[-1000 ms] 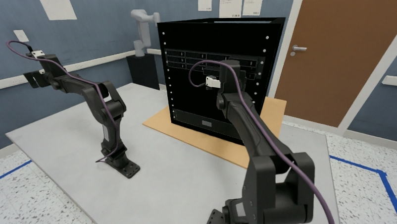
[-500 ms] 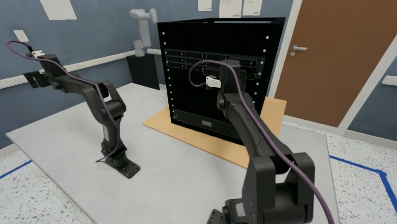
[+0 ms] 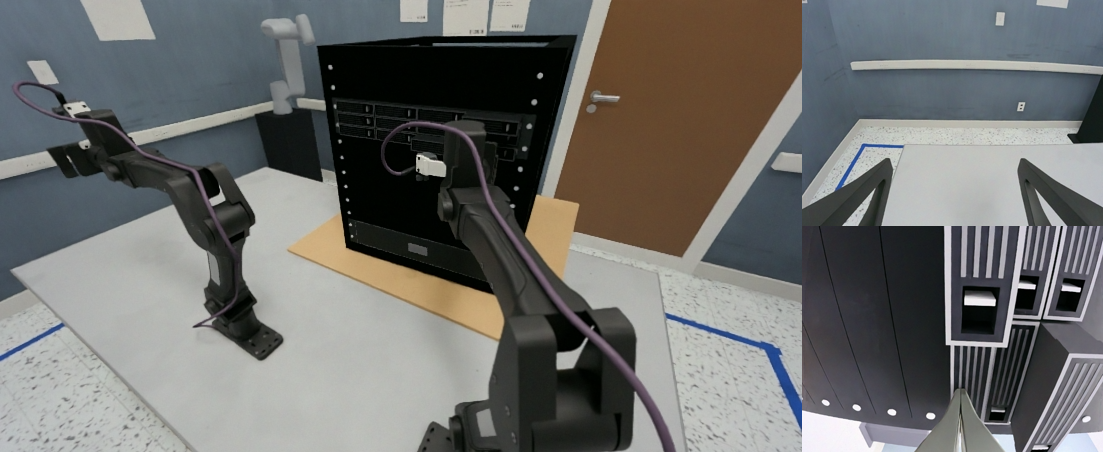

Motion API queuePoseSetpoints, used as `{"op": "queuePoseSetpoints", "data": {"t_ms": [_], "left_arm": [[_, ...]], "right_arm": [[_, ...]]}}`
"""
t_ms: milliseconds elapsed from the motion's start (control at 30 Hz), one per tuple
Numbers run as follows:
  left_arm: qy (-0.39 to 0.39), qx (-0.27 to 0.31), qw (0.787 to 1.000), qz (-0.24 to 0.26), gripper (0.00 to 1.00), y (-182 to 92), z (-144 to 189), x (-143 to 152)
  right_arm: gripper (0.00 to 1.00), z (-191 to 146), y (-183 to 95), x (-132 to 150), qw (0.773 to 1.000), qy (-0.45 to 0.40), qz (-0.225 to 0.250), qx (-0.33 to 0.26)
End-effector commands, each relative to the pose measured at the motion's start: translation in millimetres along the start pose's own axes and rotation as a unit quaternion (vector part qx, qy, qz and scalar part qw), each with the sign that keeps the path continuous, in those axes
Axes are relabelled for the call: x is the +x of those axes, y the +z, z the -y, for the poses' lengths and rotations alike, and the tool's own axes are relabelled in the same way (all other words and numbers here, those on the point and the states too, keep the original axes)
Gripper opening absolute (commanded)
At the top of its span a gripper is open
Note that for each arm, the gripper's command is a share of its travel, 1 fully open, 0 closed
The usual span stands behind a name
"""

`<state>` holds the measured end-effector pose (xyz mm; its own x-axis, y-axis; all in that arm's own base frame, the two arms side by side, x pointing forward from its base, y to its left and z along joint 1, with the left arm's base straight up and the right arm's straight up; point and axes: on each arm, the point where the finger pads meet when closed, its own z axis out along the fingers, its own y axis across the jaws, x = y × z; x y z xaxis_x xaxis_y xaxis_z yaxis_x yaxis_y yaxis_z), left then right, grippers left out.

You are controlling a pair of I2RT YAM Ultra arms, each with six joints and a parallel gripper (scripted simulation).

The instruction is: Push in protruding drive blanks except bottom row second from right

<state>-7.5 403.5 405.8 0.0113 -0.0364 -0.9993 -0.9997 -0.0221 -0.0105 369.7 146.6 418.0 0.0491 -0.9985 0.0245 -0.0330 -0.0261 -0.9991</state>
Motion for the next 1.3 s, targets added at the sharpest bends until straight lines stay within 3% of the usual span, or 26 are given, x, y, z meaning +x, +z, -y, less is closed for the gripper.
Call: {"op": "queuePoseSetpoints", "data": {"t_ms": [0,300,1267], "left_arm": [[0.005,0.0,1.0,0.018,1.0,-6.0,-2.3,-9.9],[0.005,0.0,1.0,0.018,1.0,-6.0,-2.3,-9.9],[0.005,0.0,1.0,0.018,1.0,-6.0,-2.3,-9.9]], "right_arm": [[0.0,35.0,-9.0,6.2,0.999,0.029,0.003,0.041],[0.0,24.7,2.8,2.9,0.999,0.021,0.0,0.028],[0.0,25.5,4.0,3.3,0.999,0.021,0.0,0.029]]}}
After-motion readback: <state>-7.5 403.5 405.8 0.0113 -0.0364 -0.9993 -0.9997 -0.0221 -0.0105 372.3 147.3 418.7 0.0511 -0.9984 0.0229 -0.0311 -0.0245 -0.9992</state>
